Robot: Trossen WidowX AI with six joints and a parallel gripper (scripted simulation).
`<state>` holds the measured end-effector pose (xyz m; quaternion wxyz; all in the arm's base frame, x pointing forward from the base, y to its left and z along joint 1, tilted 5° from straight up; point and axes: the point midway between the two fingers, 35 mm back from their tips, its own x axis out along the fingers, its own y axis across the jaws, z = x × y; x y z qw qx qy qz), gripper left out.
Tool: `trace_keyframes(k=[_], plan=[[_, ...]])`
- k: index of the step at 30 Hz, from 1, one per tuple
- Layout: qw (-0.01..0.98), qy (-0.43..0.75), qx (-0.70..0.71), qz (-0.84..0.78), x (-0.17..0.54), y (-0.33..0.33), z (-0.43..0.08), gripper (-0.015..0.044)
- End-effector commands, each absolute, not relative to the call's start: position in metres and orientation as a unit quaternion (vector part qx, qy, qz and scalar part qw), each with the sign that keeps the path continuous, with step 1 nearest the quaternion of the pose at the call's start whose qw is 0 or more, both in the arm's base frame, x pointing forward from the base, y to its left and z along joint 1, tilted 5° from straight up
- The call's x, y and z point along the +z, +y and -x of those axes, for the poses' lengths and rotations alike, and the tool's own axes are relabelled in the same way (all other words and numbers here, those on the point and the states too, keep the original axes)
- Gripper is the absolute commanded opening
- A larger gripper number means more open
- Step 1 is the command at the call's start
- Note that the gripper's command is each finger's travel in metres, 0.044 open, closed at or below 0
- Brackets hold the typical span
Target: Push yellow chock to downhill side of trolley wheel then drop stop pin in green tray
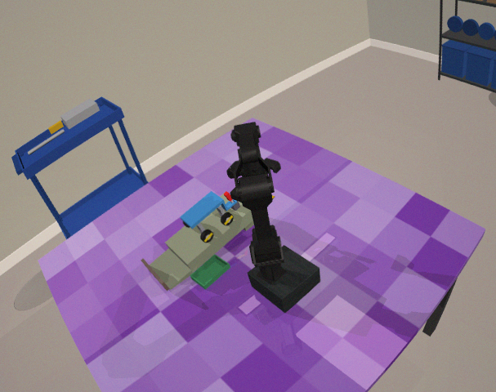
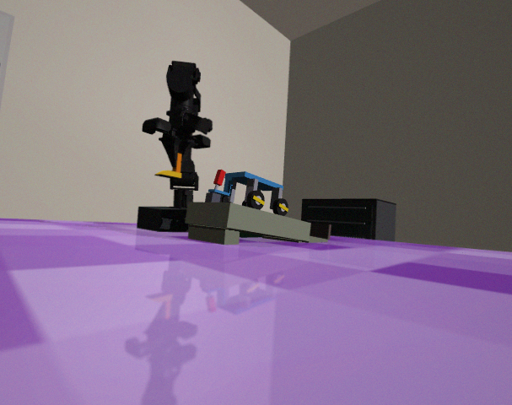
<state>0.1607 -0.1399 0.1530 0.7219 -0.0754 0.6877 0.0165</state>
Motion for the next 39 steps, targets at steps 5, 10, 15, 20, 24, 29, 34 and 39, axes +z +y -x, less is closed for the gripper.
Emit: trace_keyframes(k=[5, 10, 15, 20, 24, 29, 34, 39], plan=[[0.725, 0.686, -0.055, 0.002, 0.153, -0.14, -0.16, 0.0], [0.725, 0.686, -0.055, 0.002, 0.153, -0.14, -0.16, 0.0], [0.725, 0.686, -0.054, 0.002, 0.152, -0.13, -0.164, 0.0], [0.726, 0.686, -0.054, 0.001, 0.15, -0.115, -0.17, 0.0], [0.726, 0.686, -0.054, 0.001, 0.148, -0.104, -0.175, 0.0], [0.726, 0.686, -0.053, 0.0, 0.146, -0.09, -0.18, 0.0], [0.726, 0.686, -0.053, 0.0, 0.145, -0.076, -0.185, 0.0], [0.726, 0.685, -0.052, -0.001, 0.143, -0.062, -0.19, 0.0]])
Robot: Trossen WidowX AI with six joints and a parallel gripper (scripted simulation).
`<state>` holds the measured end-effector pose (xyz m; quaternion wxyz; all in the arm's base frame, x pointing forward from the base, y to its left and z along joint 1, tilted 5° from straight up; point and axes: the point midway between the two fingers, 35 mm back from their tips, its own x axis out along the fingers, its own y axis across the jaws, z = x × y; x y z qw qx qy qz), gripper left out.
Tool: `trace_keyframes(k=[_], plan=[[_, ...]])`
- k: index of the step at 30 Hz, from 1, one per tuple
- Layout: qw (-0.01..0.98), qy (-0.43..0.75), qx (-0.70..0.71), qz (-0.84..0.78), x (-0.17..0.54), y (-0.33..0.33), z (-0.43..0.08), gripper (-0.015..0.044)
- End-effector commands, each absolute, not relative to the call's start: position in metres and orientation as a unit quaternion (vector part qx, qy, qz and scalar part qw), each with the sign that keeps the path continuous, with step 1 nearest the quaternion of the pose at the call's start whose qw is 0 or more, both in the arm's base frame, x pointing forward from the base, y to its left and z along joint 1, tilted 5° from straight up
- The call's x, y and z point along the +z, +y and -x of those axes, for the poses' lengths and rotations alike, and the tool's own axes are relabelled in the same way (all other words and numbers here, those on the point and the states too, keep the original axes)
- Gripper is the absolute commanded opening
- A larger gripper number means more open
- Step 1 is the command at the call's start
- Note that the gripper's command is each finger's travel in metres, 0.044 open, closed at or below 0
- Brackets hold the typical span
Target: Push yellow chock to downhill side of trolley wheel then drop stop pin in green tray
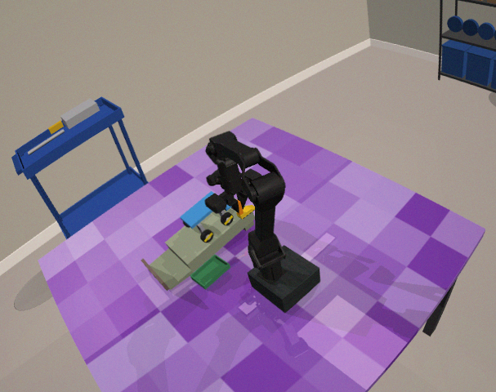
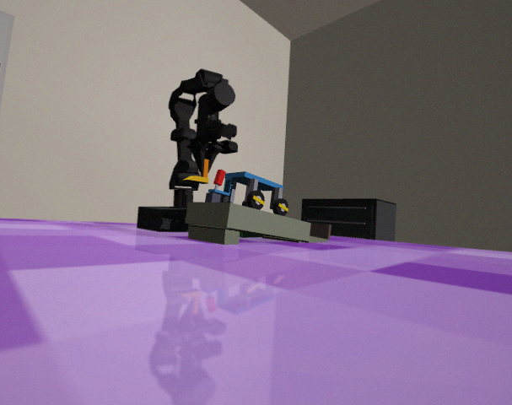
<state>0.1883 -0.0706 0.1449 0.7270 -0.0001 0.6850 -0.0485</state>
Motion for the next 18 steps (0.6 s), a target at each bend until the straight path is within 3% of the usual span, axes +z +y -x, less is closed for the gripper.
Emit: trace_keyframes(k=[1, 18], plan=[[0.726, 0.685, -0.052, -0.001, 0.143, -0.059, -0.191, 0.0], [0.727, 0.685, -0.05, -0.003, 0.139, -0.009, -0.206, 0.0]])
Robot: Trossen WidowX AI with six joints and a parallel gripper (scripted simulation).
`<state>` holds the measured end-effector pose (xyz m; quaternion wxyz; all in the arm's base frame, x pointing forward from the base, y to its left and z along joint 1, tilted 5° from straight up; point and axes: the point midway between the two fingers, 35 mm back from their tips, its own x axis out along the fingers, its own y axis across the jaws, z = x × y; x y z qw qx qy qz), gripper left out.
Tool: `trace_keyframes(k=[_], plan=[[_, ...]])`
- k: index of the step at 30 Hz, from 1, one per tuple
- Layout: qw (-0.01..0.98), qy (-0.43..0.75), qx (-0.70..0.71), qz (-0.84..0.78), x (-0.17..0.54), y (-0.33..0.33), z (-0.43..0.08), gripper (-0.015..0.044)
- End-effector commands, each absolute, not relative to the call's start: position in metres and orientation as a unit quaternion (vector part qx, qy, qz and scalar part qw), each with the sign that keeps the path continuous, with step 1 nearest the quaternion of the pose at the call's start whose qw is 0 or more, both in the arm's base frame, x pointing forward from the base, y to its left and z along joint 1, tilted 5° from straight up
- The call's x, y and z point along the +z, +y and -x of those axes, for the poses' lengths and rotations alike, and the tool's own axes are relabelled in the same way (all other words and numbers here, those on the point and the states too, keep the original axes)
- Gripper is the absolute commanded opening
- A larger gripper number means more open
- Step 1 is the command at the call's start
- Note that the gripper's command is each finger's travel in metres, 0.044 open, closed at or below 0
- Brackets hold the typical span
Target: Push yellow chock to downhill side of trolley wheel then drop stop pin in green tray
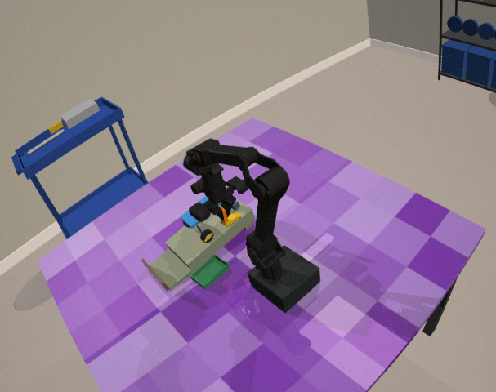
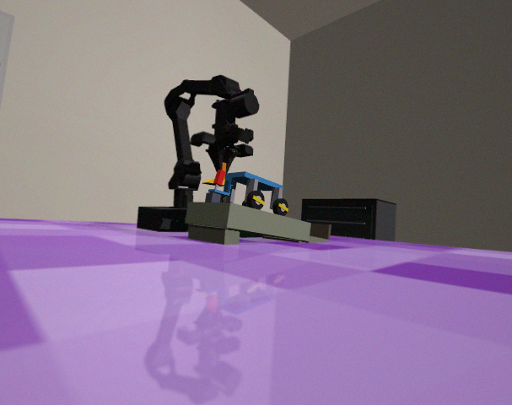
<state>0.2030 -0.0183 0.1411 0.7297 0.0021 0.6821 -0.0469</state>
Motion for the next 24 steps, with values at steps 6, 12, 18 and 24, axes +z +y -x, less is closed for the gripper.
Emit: trace_keyframes(k=[6, 12, 18, 24], plan=[[0.727, 0.685, -0.05, -0.003, 0.137, 0.011, -0.212, 0.0], [0.727, 0.685, -0.049, -0.004, 0.135, 0.031, -0.217, 0.0], [0.727, 0.685, -0.048, -0.005, 0.133, 0.054, -0.223, 0.0], [0.727, 0.685, -0.048, -0.006, 0.13, 0.077, -0.23, 0.0]])
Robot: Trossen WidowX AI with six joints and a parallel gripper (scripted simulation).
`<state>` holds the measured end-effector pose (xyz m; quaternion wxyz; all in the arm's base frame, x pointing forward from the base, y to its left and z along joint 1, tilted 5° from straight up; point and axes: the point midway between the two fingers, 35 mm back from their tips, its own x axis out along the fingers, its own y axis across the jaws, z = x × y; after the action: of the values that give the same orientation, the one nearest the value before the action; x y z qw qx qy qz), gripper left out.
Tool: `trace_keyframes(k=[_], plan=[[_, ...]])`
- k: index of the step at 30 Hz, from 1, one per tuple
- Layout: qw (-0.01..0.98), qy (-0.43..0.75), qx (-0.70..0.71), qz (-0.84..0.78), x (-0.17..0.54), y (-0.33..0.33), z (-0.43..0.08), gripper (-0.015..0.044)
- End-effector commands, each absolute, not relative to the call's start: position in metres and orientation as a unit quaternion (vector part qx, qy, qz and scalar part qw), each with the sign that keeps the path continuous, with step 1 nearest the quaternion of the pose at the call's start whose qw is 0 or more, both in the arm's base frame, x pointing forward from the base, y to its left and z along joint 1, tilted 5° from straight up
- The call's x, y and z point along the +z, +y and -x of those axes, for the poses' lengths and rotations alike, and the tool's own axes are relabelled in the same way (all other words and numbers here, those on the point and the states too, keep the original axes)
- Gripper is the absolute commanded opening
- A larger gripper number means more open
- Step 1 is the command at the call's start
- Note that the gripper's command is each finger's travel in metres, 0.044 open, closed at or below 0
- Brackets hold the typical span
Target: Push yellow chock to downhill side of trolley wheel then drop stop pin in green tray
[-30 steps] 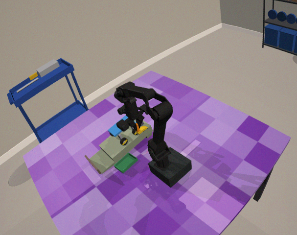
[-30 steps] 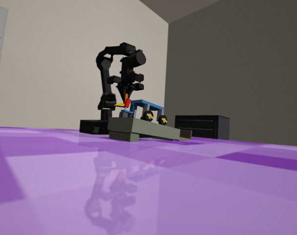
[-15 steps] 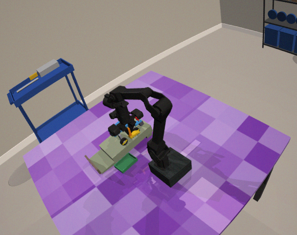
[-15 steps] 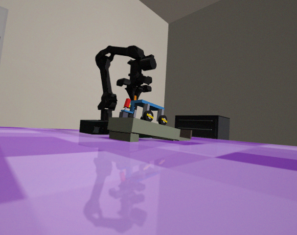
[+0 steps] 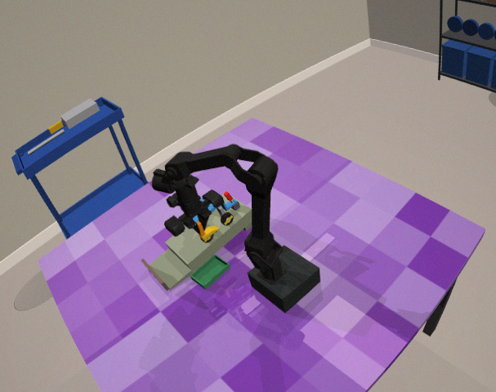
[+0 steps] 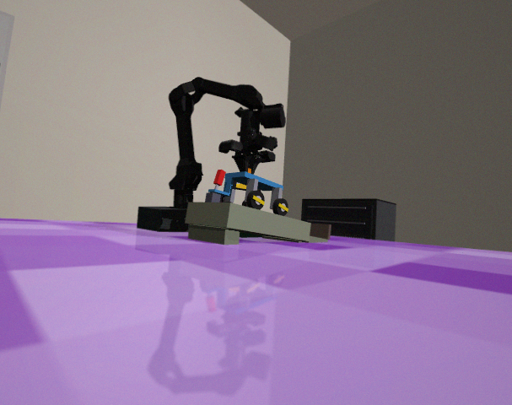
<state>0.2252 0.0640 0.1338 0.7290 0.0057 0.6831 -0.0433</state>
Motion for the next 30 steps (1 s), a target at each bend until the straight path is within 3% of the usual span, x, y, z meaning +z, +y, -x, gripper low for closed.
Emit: trace_keyframes(k=[1, 15, 30], plan=[[0.727, 0.685, -0.047, -0.006, 0.13, 0.081, -0.231, 0.0], [0.727, 0.685, -0.046, -0.007, 0.12, 0.134, -0.246, 0.0], [0.724, 0.684, -0.084, 0.028, 0.118, 0.141, -0.258, 0.0]])
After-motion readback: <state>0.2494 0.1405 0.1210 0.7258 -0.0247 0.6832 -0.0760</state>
